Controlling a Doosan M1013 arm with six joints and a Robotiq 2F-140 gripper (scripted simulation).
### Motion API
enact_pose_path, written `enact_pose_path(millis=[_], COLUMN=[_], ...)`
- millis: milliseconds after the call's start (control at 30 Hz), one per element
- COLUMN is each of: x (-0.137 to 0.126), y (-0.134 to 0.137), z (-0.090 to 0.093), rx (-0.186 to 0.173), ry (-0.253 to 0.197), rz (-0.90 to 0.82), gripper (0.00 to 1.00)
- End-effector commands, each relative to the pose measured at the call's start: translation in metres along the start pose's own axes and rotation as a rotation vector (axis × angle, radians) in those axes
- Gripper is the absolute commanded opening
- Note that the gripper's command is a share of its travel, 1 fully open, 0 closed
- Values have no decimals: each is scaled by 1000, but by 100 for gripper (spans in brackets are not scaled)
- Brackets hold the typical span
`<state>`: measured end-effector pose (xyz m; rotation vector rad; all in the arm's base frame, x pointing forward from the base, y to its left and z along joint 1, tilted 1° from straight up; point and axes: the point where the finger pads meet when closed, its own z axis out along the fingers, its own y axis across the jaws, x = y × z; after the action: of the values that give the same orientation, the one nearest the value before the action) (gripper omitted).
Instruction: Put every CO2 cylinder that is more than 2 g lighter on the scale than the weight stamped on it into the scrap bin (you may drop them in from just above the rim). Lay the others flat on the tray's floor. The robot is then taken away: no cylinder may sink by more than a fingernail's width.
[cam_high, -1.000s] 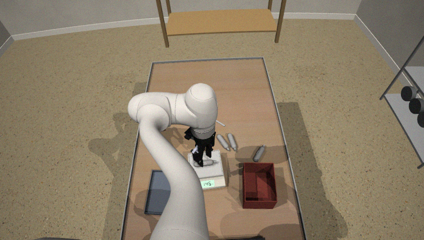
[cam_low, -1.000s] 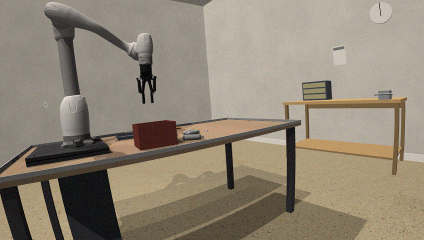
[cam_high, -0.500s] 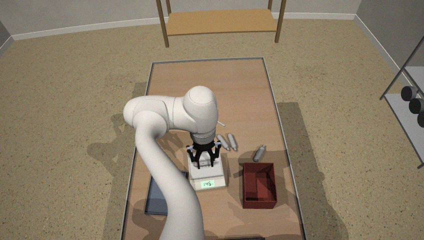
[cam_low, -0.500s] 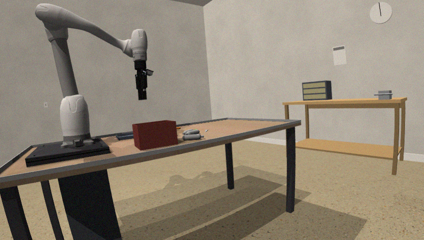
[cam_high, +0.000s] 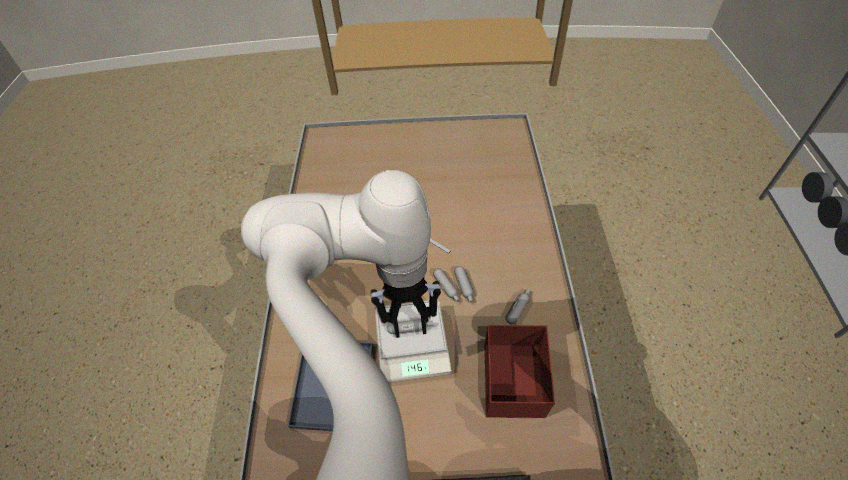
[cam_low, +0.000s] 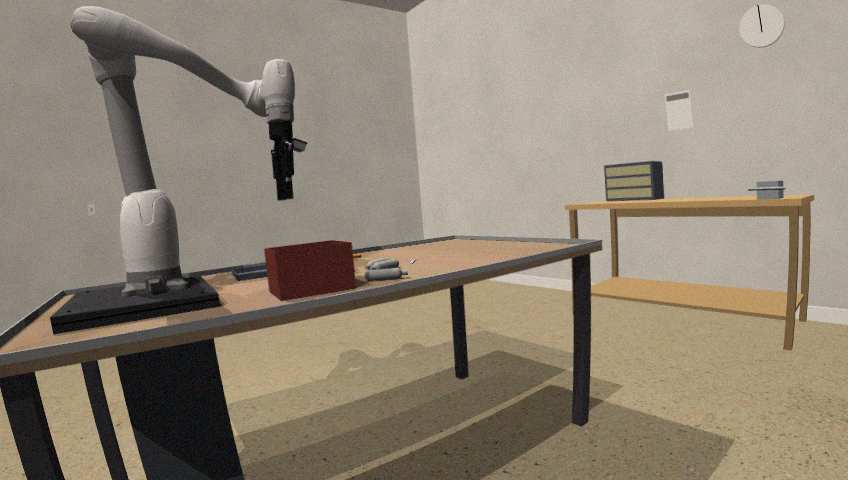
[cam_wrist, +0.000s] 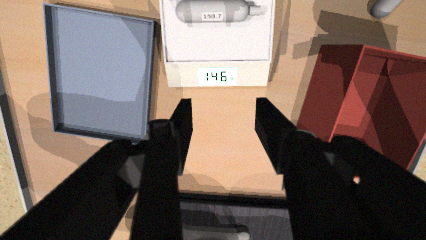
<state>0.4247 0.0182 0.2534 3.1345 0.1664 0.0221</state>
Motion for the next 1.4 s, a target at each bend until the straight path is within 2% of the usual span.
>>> enact_pose_path(millis=[0,1067,1200,1367], x=[0,1,8,32], y=[0,0,0,0], z=[0,0,4,21], rx=[0,0,0,-1], ry=[1,1,1,1], rz=[0,-5,-109,-445], gripper=[40,40,40,40])
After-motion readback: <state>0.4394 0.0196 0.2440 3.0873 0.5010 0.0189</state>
